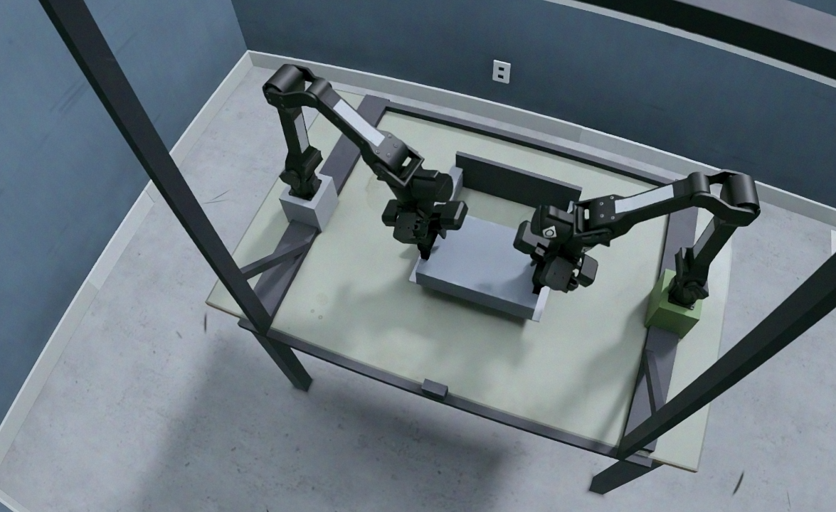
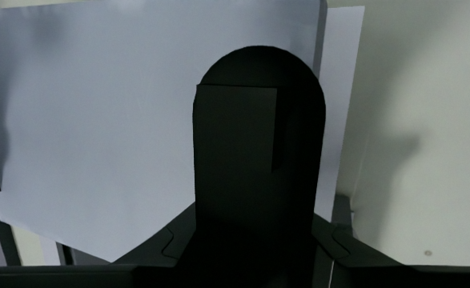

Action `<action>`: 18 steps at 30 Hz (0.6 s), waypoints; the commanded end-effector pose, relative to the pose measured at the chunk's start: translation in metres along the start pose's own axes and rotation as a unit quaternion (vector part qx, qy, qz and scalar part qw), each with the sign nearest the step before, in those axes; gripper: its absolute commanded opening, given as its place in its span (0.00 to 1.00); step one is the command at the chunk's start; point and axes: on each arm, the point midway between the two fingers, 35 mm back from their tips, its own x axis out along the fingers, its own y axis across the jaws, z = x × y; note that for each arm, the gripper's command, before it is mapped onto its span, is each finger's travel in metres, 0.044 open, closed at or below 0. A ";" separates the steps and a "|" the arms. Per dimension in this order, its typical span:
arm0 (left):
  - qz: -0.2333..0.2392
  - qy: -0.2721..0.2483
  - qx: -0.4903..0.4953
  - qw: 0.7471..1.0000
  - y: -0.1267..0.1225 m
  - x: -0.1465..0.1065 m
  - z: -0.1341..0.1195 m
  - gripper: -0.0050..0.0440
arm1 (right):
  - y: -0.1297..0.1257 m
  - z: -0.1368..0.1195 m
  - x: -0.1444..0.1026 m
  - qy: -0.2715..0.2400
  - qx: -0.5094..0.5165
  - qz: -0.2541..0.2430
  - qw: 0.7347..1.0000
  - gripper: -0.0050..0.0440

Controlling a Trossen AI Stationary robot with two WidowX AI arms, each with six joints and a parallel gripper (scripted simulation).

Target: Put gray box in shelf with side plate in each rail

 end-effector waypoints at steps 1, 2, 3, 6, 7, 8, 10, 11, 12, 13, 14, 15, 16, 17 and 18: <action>0.027 -0.007 -0.001 1.000 0.009 -0.018 -0.005 0.30 | -0.008 -0.003 -0.013 -0.011 0.002 -0.022 1.000 0.30; 0.027 -0.007 -0.001 1.000 0.009 -0.018 -0.007 0.30 | -0.008 -0.005 -0.013 -0.011 0.002 -0.022 1.000 0.30; 0.027 -0.007 -0.001 1.000 0.009 -0.018 -0.009 0.30 | -0.008 -0.007 -0.013 -0.011 0.002 -0.022 1.000 0.30; 0.027 -0.006 0.000 1.000 0.009 -0.017 -0.015 0.30 | -0.008 -0.013 -0.013 -0.011 0.002 -0.022 1.000 0.30; 0.027 -0.006 0.000 1.000 0.009 -0.017 -0.017 0.30 | -0.008 -0.015 -0.013 -0.011 0.002 -0.022 1.000 0.30; 0.027 -0.006 0.000 1.000 0.009 -0.017 -0.017 0.30 | -0.008 -0.015 -0.013 -0.011 0.002 -0.022 1.000 0.30; 0.027 -0.006 0.000 1.000 0.009 -0.017 -0.020 0.30 | -0.008 -0.017 -0.013 -0.011 0.002 -0.022 1.000 0.30; 0.027 -0.006 0.000 1.000 0.009 -0.017 -0.022 0.30 | -0.008 -0.020 -0.013 -0.011 0.002 -0.022 1.000 0.30; 0.027 -0.006 0.000 1.000 0.009 -0.017 -0.025 0.30 | -0.008 -0.022 -0.012 -0.011 0.002 -0.022 1.000 0.30; 0.027 -0.006 0.000 1.000 0.009 -0.017 -0.027 0.30 | -0.008 -0.024 -0.012 -0.011 0.002 -0.022 1.000 0.30; 0.027 -0.006 0.000 1.000 0.009 -0.017 -0.030 0.30 | -0.008 -0.027 -0.012 -0.011 0.002 -0.023 1.000 0.30; 0.028 -0.005 0.000 1.000 0.009 -0.017 -0.033 0.30 | -0.008 -0.030 -0.012 -0.010 0.002 -0.023 1.000 0.30; 0.028 -0.005 0.000 1.000 0.009 -0.017 -0.036 0.30 | -0.008 -0.032 -0.012 -0.010 0.002 -0.023 1.000 0.30; 0.028 -0.005 0.000 1.000 0.009 -0.017 -0.038 0.30 | -0.007 -0.035 -0.012 -0.010 0.002 -0.023 1.000 0.30; 0.028 -0.005 0.000 1.000 0.009 -0.016 -0.041 0.30 | -0.007 -0.038 -0.012 -0.010 0.002 -0.023 1.000 0.30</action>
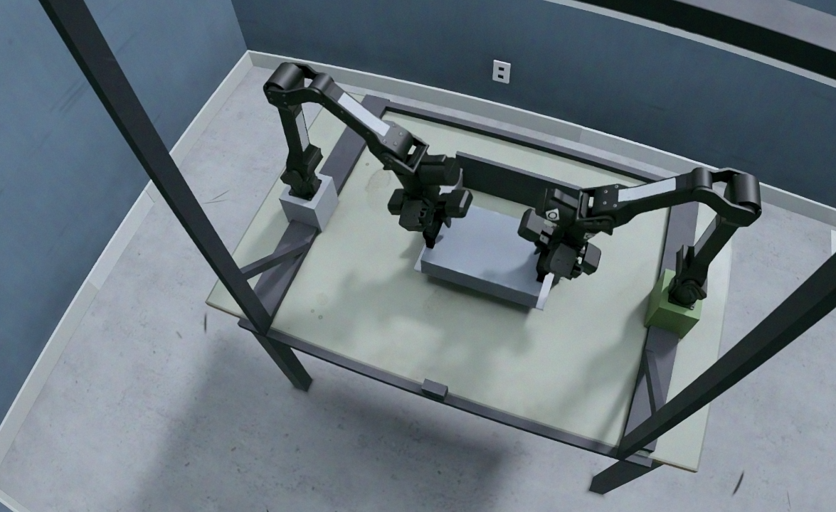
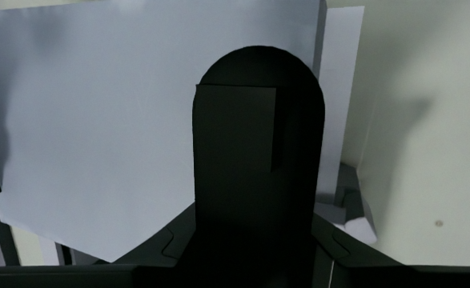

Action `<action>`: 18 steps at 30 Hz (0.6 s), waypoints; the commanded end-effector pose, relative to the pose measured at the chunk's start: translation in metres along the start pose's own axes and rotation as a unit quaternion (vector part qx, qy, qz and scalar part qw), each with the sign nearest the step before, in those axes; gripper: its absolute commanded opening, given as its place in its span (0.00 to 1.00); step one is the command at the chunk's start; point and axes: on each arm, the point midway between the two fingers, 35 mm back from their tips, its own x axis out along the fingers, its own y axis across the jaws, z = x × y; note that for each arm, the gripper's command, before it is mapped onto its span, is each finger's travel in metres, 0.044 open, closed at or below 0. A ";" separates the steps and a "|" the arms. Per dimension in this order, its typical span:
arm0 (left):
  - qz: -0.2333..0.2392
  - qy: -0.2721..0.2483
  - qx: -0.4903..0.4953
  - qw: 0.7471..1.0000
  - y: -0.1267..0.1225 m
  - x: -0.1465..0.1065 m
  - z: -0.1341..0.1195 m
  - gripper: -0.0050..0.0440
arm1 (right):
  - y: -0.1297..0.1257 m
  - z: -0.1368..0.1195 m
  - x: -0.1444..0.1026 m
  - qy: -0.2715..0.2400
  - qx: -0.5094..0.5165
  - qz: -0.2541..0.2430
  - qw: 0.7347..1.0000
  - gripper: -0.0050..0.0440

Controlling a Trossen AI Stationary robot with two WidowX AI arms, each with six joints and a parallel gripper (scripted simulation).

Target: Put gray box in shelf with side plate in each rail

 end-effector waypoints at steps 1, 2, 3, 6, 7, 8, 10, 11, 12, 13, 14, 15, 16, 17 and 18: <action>0.027 -0.001 -0.001 1.000 0.009 -0.017 -0.012 0.30 | -0.008 -0.009 -0.012 -0.007 0.001 -0.022 1.000 0.30; 0.027 -0.001 -0.001 1.000 0.009 -0.017 -0.015 0.30 | -0.008 -0.012 -0.012 -0.007 0.001 -0.022 1.000 0.30; 0.027 -0.001 -0.001 1.000 0.009 -0.017 -0.018 0.30 | -0.008 -0.015 -0.012 -0.007 0.001 -0.022 1.000 0.30; 0.027 0.000 -0.001 1.000 0.009 -0.017 -0.027 0.30 | -0.008 -0.023 -0.012 -0.007 0.001 -0.022 1.000 0.30; 0.027 0.000 -0.001 1.000 0.009 -0.017 -0.027 0.30 | -0.008 -0.023 -0.012 -0.007 0.001 -0.022 1.000 0.30; 0.027 0.000 -0.001 1.000 0.009 -0.017 -0.027 0.30 | -0.008 -0.023 -0.012 -0.007 0.001 -0.022 1.000 0.30; 0.027 0.000 0.000 1.000 0.009 -0.017 -0.032 0.30 | -0.008 -0.028 -0.012 -0.007 0.001 -0.022 1.000 0.30; 0.027 0.000 0.000 1.000 0.009 -0.017 -0.035 0.30 | -0.007 -0.031 -0.012 -0.006 0.001 -0.022 1.000 0.30; 0.027 0.000 0.000 1.000 0.009 -0.017 -0.037 0.30 | -0.007 -0.033 -0.012 -0.006 0.001 -0.022 1.000 0.30; 0.027 0.000 0.000 1.000 0.009 -0.017 -0.040 0.30 | -0.007 -0.036 -0.012 -0.006 0.001 -0.022 1.000 0.30; 0.027 0.000 0.000 1.000 0.009 -0.017 -0.043 0.30 | -0.007 -0.039 -0.012 -0.006 0.001 -0.022 1.000 0.30; 0.027 0.001 0.000 1.000 0.009 -0.017 -0.045 0.30 | -0.007 -0.041 -0.012 -0.006 0.001 -0.022 1.000 0.30; 0.027 0.001 0.000 1.000 0.009 -0.016 -0.048 0.30 | -0.007 -0.044 -0.012 -0.006 0.001 -0.022 1.000 0.30; 0.027 0.001 0.000 1.000 0.009 -0.016 -0.051 0.30 | -0.007 -0.047 -0.012 -0.006 0.001 -0.022 1.000 0.30; 0.027 0.001 0.000 1.000 0.009 -0.016 -0.053 0.30 | -0.007 -0.048 -0.012 0.000 0.004 -0.021 1.000 0.30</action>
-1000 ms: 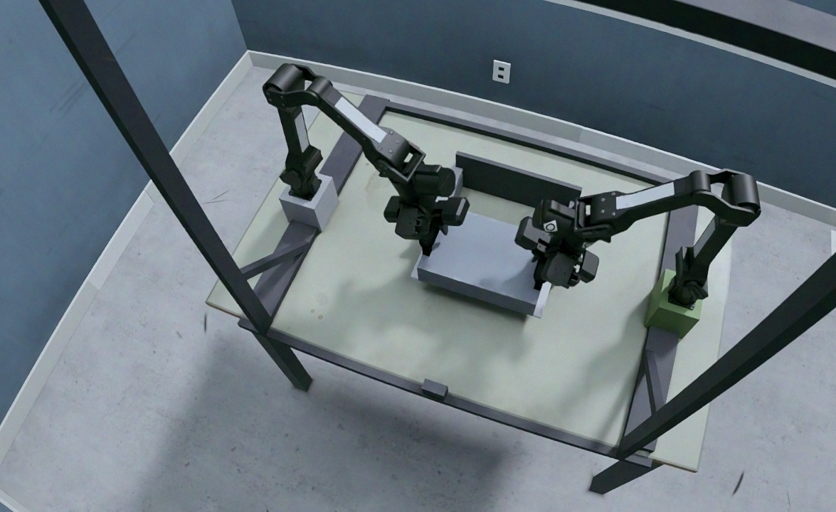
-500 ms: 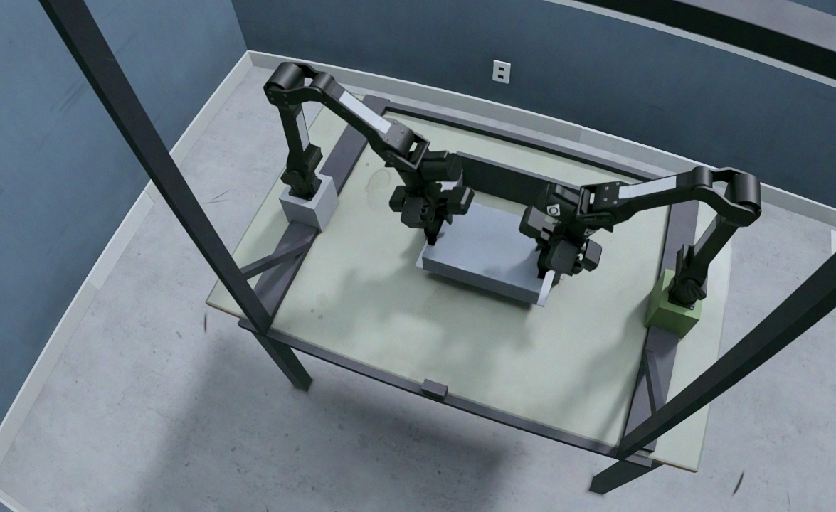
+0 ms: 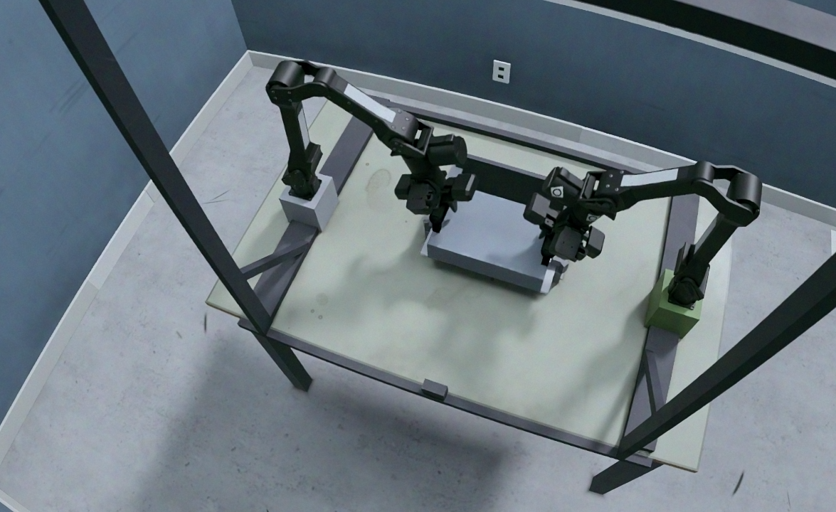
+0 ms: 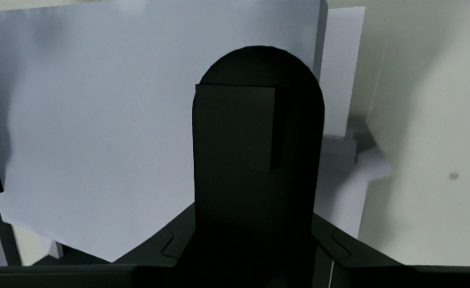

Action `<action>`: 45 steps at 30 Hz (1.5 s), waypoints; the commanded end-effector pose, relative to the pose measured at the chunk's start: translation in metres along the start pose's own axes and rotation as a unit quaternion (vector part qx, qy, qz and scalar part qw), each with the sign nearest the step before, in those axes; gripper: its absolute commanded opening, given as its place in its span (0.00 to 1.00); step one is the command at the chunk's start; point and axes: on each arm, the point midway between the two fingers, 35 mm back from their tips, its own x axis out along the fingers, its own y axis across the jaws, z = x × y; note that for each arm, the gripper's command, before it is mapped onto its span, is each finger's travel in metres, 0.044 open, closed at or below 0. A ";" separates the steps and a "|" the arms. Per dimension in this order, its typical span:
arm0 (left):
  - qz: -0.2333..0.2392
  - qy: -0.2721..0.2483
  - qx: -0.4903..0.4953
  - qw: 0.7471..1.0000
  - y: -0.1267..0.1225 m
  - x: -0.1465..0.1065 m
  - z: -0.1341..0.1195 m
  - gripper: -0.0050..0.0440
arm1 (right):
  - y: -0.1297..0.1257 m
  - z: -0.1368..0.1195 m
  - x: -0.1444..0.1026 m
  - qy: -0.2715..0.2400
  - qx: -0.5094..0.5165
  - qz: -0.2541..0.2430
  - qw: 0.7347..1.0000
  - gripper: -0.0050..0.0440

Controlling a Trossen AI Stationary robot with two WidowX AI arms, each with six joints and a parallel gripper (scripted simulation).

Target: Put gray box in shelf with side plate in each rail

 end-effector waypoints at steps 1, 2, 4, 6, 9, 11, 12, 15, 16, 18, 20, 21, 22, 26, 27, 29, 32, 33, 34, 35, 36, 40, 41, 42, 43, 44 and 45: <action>0.024 0.003 -0.001 1.000 0.010 -0.015 -0.013 0.30 | -0.006 -0.009 -0.011 0.003 0.005 -0.017 1.000 0.30; 0.024 0.003 0.000 1.000 0.010 -0.015 -0.016 0.30 | -0.006 -0.012 -0.011 0.005 0.006 -0.016 1.000 0.30; 0.024 0.003 0.000 1.000 0.010 -0.015 -0.022 0.30 | -0.006 -0.017 -0.011 0.005 0.006 -0.016 1.000 0.30; 0.024 0.003 0.000 1.000 0.010 -0.015 -0.025 0.30 | -0.006 -0.020 -0.011 0.006 0.006 -0.016 1.000 0.30; 0.021 0.005 0.011 1.000 0.010 -0.015 -0.031 0.30 | -0.005 -0.026 -0.011 0.006 0.006 -0.016 1.000 0.30; 0.021 0.005 0.012 1.000 0.010 -0.014 -0.036 0.30 | -0.005 -0.031 -0.011 0.006 0.006 -0.016 1.000 0.30; 0.021 0.005 0.013 1.000 0.010 -0.014 -0.039 0.30 | -0.005 -0.034 -0.011 0.006 0.006 -0.016 1.000 0.30; 0.021 0.006 0.013 1.000 0.010 -0.014 -0.047 0.30 | -0.004 -0.042 -0.010 0.006 0.006 -0.016 1.000 0.30; 0.021 0.006 0.013 1.000 0.010 -0.014 -0.050 0.30 | -0.004 -0.045 -0.010 0.006 0.006 -0.016 1.000 0.30; 0.021 0.006 0.013 1.000 0.010 -0.013 -0.055 0.30 | -0.004 -0.051 -0.010 0.007 0.005 -0.016 1.000 0.30; 0.021 0.006 0.013 1.000 0.010 -0.013 -0.060 0.30 | -0.004 -0.056 -0.009 0.007 0.005 -0.016 1.000 0.30; 0.021 0.006 0.013 1.000 0.010 -0.013 -0.063 0.30 | -0.004 -0.059 -0.009 0.007 0.005 -0.016 1.000 0.30; 0.021 0.006 0.013 1.000 0.009 -0.013 -0.066 0.30 | -0.004 -0.062 -0.009 0.007 0.005 -0.016 1.000 0.30; 0.021 0.007 0.013 1.000 0.009 -0.013 -0.071 0.30 | -0.004 -0.067 -0.009 0.007 0.005 -0.016 1.000 0.30; 0.021 0.007 0.013 1.000 0.009 -0.013 -0.074 0.30 | -0.004 -0.070 -0.009 0.007 0.005 -0.016 1.000 0.30; 0.021 0.007 0.013 1.000 0.009 -0.012 -0.078 0.30 | -0.003 -0.074 -0.008 0.007 0.005 -0.016 1.000 0.30; 0.021 0.007 0.013 1.000 0.009 -0.012 -0.082 0.30 | -0.003 -0.079 -0.008 0.007 0.005 -0.016 1.000 0.30; 0.021 0.007 0.013 1.000 0.009 -0.012 -0.084 0.30 | -0.003 -0.080 -0.008 0.008 0.005 -0.016 1.000 0.30; 0.021 0.007 0.013 1.000 0.009 -0.012 -0.085 0.30 | -0.003 -0.082 -0.008 0.008 0.005 -0.016 1.000 0.30; 0.021 0.007 0.013 1.000 0.009 -0.012 -0.086 0.30 | -0.003 -0.083 -0.008 0.008 0.005 -0.016 1.000 0.30; 0.021 0.007 0.013 1.000 0.009 -0.012 -0.086 0.30 | -0.003 -0.084 -0.008 0.008 0.005 -0.016 1.000 0.30; 0.021 0.007 0.013 1.000 0.009 -0.012 -0.087 0.30 | -0.003 -0.084 -0.008 0.007 0.004 -0.013 1.000 0.30; 0.021 0.007 0.013 1.000 0.009 -0.012 -0.087 0.30 | -0.003 -0.084 -0.008 0.007 0.004 -0.013 1.000 0.30; 0.021 0.007 0.013 1.000 0.009 -0.012 -0.087 0.30 | -0.003 -0.084 -0.008 0.006 0.003 -0.010 1.000 0.30; 0.021 0.007 0.014 1.000 0.009 -0.012 -0.087 0.30 | -0.004 -0.085 -0.008 0.006 0.002 -0.006 1.000 0.30; 0.021 0.007 0.014 1.000 0.009 -0.012 -0.087 0.30 | -0.004 -0.085 -0.008 0.005 0.001 -0.004 1.000 0.30; 0.018 0.007 0.012 1.000 0.009 -0.012 -0.088 0.30 | -0.004 -0.085 -0.008 0.005 0.001 -0.004 1.000 0.30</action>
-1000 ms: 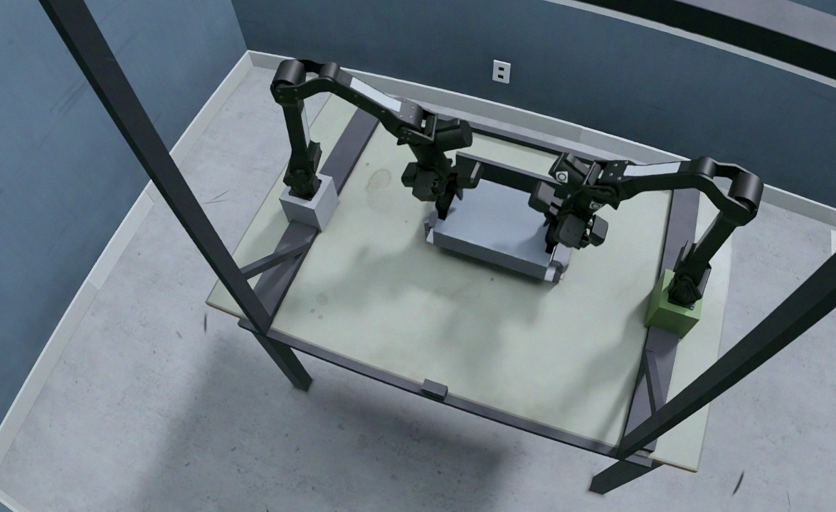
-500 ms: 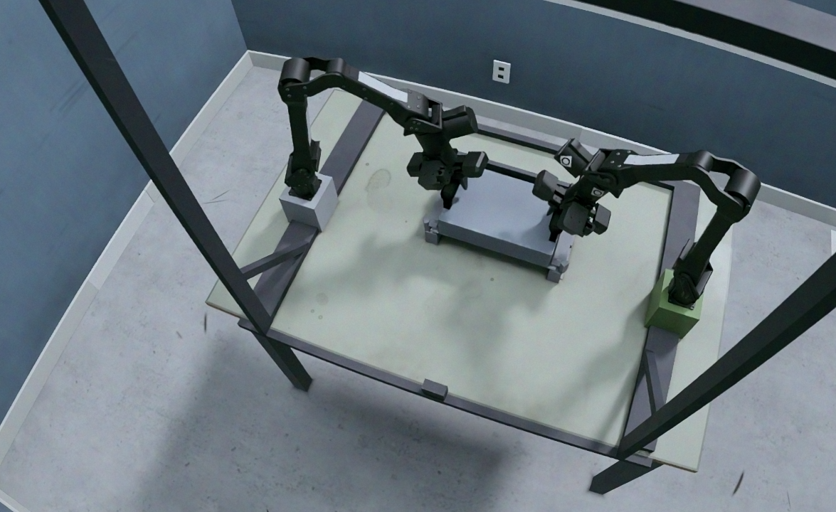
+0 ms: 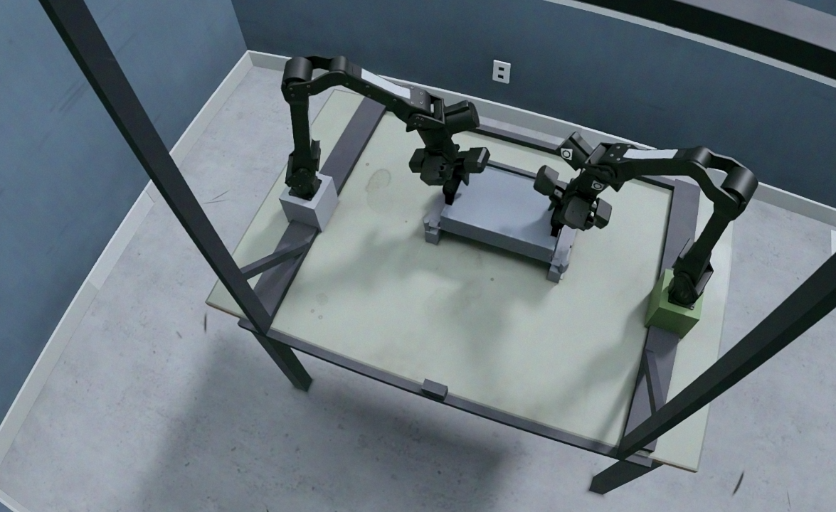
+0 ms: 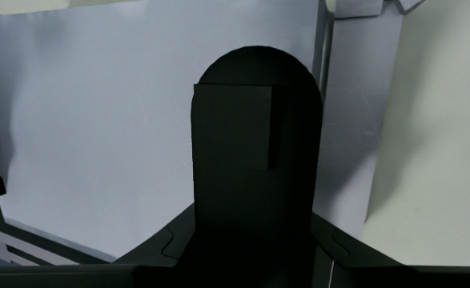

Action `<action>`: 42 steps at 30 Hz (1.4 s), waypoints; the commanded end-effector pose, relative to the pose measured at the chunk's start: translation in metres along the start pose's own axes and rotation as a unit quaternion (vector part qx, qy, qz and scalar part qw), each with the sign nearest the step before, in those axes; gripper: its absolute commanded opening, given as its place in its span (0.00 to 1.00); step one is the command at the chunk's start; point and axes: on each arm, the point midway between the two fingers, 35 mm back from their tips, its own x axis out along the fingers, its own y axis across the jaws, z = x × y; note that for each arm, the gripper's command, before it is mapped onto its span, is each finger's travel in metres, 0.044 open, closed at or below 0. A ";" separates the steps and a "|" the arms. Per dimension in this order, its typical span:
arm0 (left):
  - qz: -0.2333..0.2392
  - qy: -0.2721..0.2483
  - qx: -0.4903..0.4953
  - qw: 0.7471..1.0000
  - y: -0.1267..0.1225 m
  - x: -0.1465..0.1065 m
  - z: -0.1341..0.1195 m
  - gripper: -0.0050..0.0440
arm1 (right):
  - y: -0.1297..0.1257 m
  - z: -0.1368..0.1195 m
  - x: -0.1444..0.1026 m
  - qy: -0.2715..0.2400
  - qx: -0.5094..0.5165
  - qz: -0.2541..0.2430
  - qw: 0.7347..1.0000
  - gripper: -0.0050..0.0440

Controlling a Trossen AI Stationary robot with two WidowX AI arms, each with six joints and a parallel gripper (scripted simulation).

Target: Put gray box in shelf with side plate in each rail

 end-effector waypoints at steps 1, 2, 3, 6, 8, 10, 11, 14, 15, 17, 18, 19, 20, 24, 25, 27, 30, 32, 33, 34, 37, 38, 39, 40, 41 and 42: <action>0.009 0.009 0.001 1.000 0.009 -0.014 -0.008 0.30 | -0.005 -0.007 -0.009 0.005 0.001 -0.006 1.000 0.30; 0.006 0.009 0.000 1.000 0.009 -0.014 -0.008 0.30 | -0.005 -0.007 -0.009 0.005 0.001 -0.006 1.000 0.30; 0.005 0.009 0.000 1.000 0.009 -0.014 -0.008 0.30 | -0.005 -0.007 -0.009 0.005 0.001 -0.006 1.000 0.30; 0.005 0.009 0.000 1.000 0.009 -0.014 -0.008 0.30 | -0.005 -0.007 -0.009 0.005 0.001 -0.006 1.000 0.30; 0.005 0.009 0.000 1.000 0.009 -0.014 -0.008 0.30 | -0.005 -0.007 -0.009 0.005 0.001 -0.006 1.000 0.30; 0.005 0.009 0.000 1.000 0.009 -0.014 -0.008 0.30 | -0.005 -0.007 -0.009 0.005 0.001 -0.006 1.000 0.30; 0.005 0.009 0.000 1.000 0.009 -0.014 -0.008 0.35 | -0.005 -0.007 -0.009 0.005 0.001 -0.006 1.000 0.35; 0.005 0.009 0.000 1.000 0.009 -0.014 -0.008 0.40 | -0.005 -0.007 -0.009 0.005 0.001 -0.006 1.000 0.40; 0.005 0.009 0.000 1.000 0.009 -0.014 -0.008 0.45 | -0.005 -0.007 -0.009 0.005 0.001 -0.006 1.000 0.45; 0.005 0.009 0.000 1.000 0.009 -0.014 -0.008 0.55 | -0.005 -0.007 -0.009 0.005 0.001 -0.006 1.000 0.55; 0.005 0.009 0.000 1.000 0.009 -0.016 -0.008 0.60 | -0.005 -0.007 -0.011 0.005 0.001 -0.006 1.000 0.59; 0.015 0.015 0.002 1.000 0.015 -0.024 -0.011 0.65 | -0.010 -0.009 -0.019 0.009 -0.001 -0.016 1.000 0.64; 0.015 0.015 0.002 1.000 0.015 -0.027 -0.011 0.70 | -0.010 -0.009 -0.022 0.009 -0.001 -0.016 1.000 0.69; 0.015 0.013 0.001 1.000 0.015 -0.036 -0.009 0.89 | -0.010 -0.008 -0.031 0.009 -0.001 -0.016 1.000 0.89; 0.015 0.013 0.001 1.000 0.015 -0.037 -0.009 0.94 | -0.010 -0.008 -0.034 0.009 -0.001 -0.016 1.000 0.94; 0.015 0.013 0.002 1.000 0.014 -0.044 -0.008 1.00 | -0.010 -0.008 -0.042 0.008 -0.001 -0.016 1.000 1.00; 0.016 0.012 0.002 1.000 0.014 -0.051 -0.008 1.00 | -0.010 -0.007 -0.048 0.008 -0.001 -0.016 1.000 1.00; 0.016 0.012 0.002 1.000 0.014 -0.066 -0.007 1.00 | -0.010 -0.007 -0.061 0.007 -0.001 -0.016 1.000 1.00; 0.015 0.012 0.002 1.000 0.014 -0.072 -0.007 1.00 | -0.009 -0.006 -0.069 0.007 -0.001 -0.016 1.000 1.00; 0.015 0.012 0.002 1.000 0.014 -0.077 -0.007 1.00 | -0.009 -0.006 -0.073 0.007 -0.001 -0.016 1.000 1.00; 0.009 0.010 -0.005 1.000 0.010 -0.075 -0.001 1.00 | -0.009 -0.005 -0.075 0.007 0.002 -0.016 1.000 1.00; 0.009 0.011 -0.012 1.000 0.010 -0.075 -0.001 1.00 | -0.009 -0.003 -0.075 0.008 0.004 -0.015 1.000 1.00; 0.008 0.012 -0.024 1.000 0.010 -0.076 0.000 1.00 | -0.008 -0.002 -0.074 0.007 0.011 -0.013 1.000 1.00; 0.009 0.012 -0.040 0.999 0.010 -0.077 0.003 1.00 | -0.005 0.000 -0.073 0.007 0.026 -0.009 1.000 1.00; 0.009 0.013 -0.064 0.998 0.010 -0.078 0.006 1.00 | -0.002 0.003 -0.073 0.007 0.046 -0.004 0.999 1.00; 0.009 0.013 -0.087 0.996 0.010 -0.079 0.009 1.00 | -0.002 0.005 -0.074 0.007 0.068 -0.003 0.998 1.00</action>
